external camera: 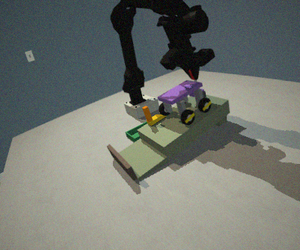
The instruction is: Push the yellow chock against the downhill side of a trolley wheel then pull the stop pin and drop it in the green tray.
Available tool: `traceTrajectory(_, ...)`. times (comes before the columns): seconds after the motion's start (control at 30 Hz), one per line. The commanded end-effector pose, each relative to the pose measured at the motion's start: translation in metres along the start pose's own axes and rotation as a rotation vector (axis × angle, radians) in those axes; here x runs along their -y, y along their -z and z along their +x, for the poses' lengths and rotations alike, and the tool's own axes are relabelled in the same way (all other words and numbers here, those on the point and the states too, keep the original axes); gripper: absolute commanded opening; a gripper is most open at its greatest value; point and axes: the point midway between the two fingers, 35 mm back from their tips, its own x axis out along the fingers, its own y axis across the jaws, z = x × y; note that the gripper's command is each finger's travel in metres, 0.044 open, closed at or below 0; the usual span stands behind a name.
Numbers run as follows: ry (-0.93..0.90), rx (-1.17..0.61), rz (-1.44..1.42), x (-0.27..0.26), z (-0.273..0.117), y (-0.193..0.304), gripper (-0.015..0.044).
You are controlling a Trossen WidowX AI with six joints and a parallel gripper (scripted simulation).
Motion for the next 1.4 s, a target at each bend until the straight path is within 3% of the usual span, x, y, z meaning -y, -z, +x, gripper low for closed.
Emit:
traceTrajectory(0.0,-0.005,-0.006,-0.008,-0.001,-0.004,0.002,0.0000)
traceTrajectory(0.97,-0.005,-0.009,-0.008,-0.001,-0.008,0.036,0.0000)
traceTrajectory(1.37,-0.002,-0.009,-0.007,0.038,-0.003,0.035,0.0000)
